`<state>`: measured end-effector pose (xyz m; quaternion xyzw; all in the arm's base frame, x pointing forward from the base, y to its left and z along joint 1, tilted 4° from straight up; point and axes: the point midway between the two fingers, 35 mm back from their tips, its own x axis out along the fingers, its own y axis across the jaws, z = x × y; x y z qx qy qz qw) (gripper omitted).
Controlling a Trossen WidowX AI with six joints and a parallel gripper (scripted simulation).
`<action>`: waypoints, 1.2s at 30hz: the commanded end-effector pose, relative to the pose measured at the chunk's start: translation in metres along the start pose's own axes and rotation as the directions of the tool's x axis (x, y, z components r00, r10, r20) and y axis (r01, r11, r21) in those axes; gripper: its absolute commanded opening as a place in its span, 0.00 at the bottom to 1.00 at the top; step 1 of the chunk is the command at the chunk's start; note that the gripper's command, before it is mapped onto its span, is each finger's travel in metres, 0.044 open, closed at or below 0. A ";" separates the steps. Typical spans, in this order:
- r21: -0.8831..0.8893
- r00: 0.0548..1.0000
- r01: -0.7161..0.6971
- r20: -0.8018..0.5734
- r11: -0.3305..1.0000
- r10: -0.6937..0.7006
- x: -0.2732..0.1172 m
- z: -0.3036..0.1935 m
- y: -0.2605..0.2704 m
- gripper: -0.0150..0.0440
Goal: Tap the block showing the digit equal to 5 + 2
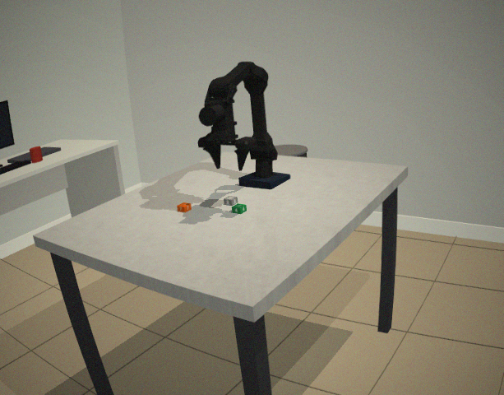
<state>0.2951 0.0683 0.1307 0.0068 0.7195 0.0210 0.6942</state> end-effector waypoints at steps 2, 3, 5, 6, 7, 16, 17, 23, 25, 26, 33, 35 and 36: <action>0.000 1.000 -0.005 -0.004 1.000 0.005 0.003 0.019 0.021 0.93; 0.000 1.000 -0.005 -0.004 1.000 0.005 0.003 0.019 0.021 0.93; 0.000 1.000 -0.005 -0.004 1.000 0.005 0.003 0.019 0.021 0.93; 0.000 1.000 -0.005 -0.004 1.000 0.005 0.003 0.019 0.021 0.93; 0.000 1.000 -0.005 -0.004 1.000 0.005 0.003 0.019 0.021 0.93; 0.000 1.000 -0.005 -0.004 1.000 0.005 0.003 0.019 0.021 0.93; 0.000 1.000 -0.005 -0.004 1.000 0.005 0.003 0.019 0.021 0.93; 0.000 1.000 -0.005 -0.004 1.000 0.005 0.003 0.024 0.012 0.93; 0.000 1.000 -0.002 -0.002 1.000 0.002 0.002 0.036 -0.016 0.93; 0.000 1.000 -0.001 -0.001 1.000 0.001 0.002 0.041 -0.032 0.93; 0.000 1.000 0.007 -0.002 1.000 -0.007 0.003 0.057 -0.142 0.93; 0.000 1.000 0.007 -0.002 1.000 -0.007 0.003 0.057 -0.145 0.93; 0.000 1.000 0.007 -0.002 1.000 -0.007 0.003 0.057 -0.145 0.93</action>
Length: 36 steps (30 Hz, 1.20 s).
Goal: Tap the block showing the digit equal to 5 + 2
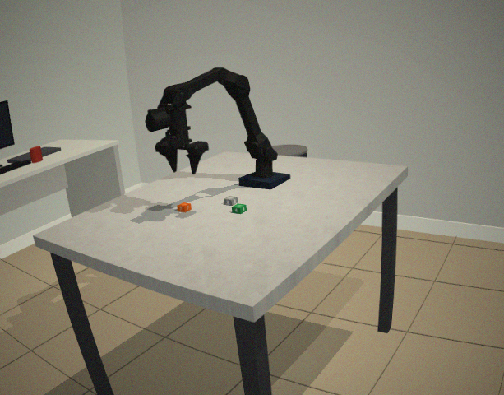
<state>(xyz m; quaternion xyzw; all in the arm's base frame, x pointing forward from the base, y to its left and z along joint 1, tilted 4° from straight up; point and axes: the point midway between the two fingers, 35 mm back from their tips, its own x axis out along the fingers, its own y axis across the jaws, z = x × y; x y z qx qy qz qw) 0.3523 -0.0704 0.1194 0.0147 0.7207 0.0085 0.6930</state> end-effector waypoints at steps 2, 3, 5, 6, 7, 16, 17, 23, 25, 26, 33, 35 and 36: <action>-0.029 1.000 0.001 0.001 1.000 -0.001 -0.001 0.002 -0.004 0.93; -0.029 1.000 0.001 0.001 1.000 -0.001 -0.001 0.002 -0.004 0.93; -0.029 1.000 0.001 0.001 1.000 -0.001 -0.001 0.002 -0.004 0.93; -0.029 1.000 0.001 0.001 1.000 -0.001 -0.001 0.002 -0.004 0.93; -0.029 1.000 0.001 0.001 1.000 -0.001 -0.001 0.002 -0.004 0.93; -0.029 1.000 0.001 0.001 1.000 -0.001 -0.001 0.002 -0.004 0.93; -0.029 1.000 0.001 0.001 1.000 -0.001 -0.001 0.002 -0.004 0.93; -0.029 1.000 0.001 0.001 1.000 -0.001 0.018 0.004 -0.005 0.80; -0.029 1.000 0.001 0.001 1.000 -0.001 0.047 0.005 -0.005 0.71; -0.029 1.000 0.001 0.001 1.000 -0.001 0.061 0.004 -0.005 0.67; -0.029 1.000 0.001 0.001 1.000 -0.001 0.080 0.002 -0.004 0.35; -0.029 1.000 0.001 0.001 1.000 -0.001 0.080 0.002 -0.004 0.29; -0.029 1.000 0.001 0.001 1.000 -0.001 0.080 0.002 -0.004 0.29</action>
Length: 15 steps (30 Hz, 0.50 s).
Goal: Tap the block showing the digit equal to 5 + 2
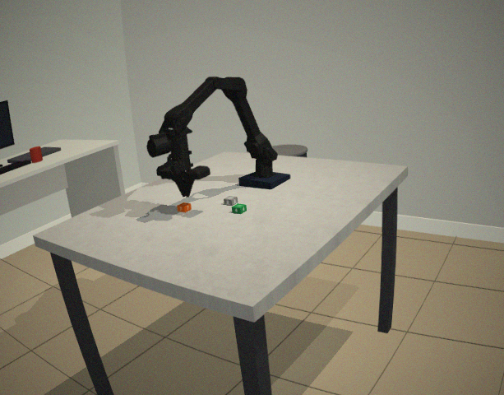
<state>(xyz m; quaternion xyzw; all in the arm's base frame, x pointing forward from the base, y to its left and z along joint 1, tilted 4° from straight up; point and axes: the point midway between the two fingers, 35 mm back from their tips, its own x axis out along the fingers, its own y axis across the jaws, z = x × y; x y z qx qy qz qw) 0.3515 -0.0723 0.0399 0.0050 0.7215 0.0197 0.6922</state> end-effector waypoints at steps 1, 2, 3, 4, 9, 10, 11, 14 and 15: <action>0.001 1.000 0.002 0.004 1.000 -0.002 0.000 0.000 0.000 0.29; 0.001 1.000 0.002 0.004 1.000 -0.002 0.000 0.000 0.000 0.29; 0.001 1.000 0.002 0.004 1.000 -0.002 0.000 0.000 0.000 0.29; 0.001 1.000 0.002 0.004 1.000 -0.002 0.000 0.000 0.000 0.29; 0.001 1.000 0.002 0.004 1.000 -0.002 0.003 0.000 0.000 0.29; 0.001 1.000 0.002 0.004 1.000 -0.002 0.004 0.000 0.000 0.29; 0.001 1.000 0.002 0.004 1.000 -0.002 0.006 0.000 0.000 0.29; 0.001 1.000 0.002 0.004 1.000 -0.002 0.011 0.000 0.000 0.29; 0.001 1.000 0.002 0.004 1.000 -0.002 0.012 0.000 0.000 0.29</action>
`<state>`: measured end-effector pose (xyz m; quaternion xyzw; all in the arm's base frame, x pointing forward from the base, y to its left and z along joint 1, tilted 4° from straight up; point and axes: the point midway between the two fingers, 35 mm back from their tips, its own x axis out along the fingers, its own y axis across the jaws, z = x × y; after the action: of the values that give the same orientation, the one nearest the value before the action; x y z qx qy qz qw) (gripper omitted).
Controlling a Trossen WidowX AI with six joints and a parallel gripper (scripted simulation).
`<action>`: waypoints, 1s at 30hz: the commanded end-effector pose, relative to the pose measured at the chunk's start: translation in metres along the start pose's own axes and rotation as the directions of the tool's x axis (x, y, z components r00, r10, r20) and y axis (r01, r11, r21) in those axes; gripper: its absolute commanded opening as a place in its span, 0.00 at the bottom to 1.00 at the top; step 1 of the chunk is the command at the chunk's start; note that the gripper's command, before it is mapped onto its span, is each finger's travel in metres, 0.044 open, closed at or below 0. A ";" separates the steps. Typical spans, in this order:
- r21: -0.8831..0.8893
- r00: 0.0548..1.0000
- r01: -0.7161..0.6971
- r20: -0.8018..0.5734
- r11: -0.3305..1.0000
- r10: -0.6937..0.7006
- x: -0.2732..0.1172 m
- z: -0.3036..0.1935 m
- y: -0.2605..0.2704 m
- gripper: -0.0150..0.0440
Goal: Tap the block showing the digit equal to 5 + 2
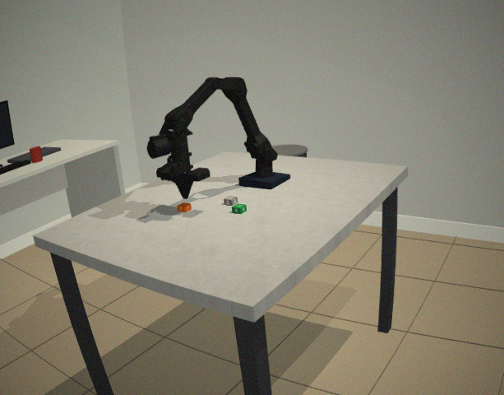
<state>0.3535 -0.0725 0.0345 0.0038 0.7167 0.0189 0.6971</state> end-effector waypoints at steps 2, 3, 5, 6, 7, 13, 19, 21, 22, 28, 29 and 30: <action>0.001 1.000 -0.001 -0.010 1.000 0.001 0.010 -0.002 0.000 0.29; 0.001 1.000 -0.001 -0.010 1.000 0.001 0.012 -0.002 0.000 0.29; 0.001 1.000 -0.001 -0.010 1.000 0.001 0.015 -0.002 0.000 0.29; 0.001 1.000 -0.001 -0.010 1.000 0.001 0.016 -0.002 0.000 0.29; 0.001 1.000 -0.001 -0.010 1.000 0.001 0.018 -0.003 0.000 0.29; 0.001 1.000 -0.001 -0.010 1.000 0.001 0.025 -0.003 0.000 0.29; -0.001 1.000 -0.001 -0.005 1.000 0.001 0.019 -0.001 0.000 0.29; 0.001 1.000 -0.001 -0.009 1.000 0.001 -0.002 -0.002 0.000 0.29; 0.001 1.000 -0.001 -0.010 1.000 0.001 -0.005 -0.002 0.000 0.29; 0.001 1.000 -0.001 -0.008 1.000 0.001 -0.012 0.000 0.026 0.42; 0.001 1.000 -0.002 -0.007 1.000 0.002 -0.018 0.000 0.044 0.47; 0.001 1.000 -0.002 -0.006 1.000 0.002 -0.023 0.000 0.062 0.51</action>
<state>0.3509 -0.0518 0.0457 0.0133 0.7218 0.0097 0.6919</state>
